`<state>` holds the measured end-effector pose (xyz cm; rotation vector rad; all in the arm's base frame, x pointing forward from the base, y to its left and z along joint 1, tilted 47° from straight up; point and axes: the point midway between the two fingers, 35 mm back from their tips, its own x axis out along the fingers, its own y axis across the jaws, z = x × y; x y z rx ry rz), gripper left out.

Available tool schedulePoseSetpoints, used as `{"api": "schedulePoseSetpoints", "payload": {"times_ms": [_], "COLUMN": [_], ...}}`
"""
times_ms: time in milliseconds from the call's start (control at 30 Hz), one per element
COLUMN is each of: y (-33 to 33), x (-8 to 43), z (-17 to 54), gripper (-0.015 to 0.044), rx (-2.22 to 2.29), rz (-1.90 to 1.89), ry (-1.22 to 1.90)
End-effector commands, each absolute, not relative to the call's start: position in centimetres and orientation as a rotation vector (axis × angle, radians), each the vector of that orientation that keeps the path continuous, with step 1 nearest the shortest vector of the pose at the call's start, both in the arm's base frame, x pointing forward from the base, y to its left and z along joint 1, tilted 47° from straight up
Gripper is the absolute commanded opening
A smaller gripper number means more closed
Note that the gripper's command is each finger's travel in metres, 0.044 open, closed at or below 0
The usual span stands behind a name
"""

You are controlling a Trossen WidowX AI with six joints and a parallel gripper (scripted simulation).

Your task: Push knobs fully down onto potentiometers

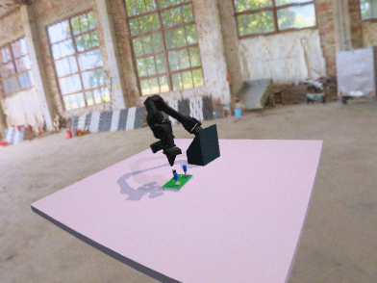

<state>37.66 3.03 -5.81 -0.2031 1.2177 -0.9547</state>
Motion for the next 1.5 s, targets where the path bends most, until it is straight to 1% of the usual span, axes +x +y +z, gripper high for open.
{"api": "schedulePoseSetpoints", "payload": {"times_ms": [0,733,1467], "y": [3.2,4.3,5.3], "x": [37.7,38.1,38.5], "z": [-6.0,-6.3,-6.5], "gripper": [0.0,0.0,0.0], "rx": [-0.09,0.506,1.078], "rz": [-1.041,-1.431,-1.692], "ry": [1.152,0.696,0.116]}}
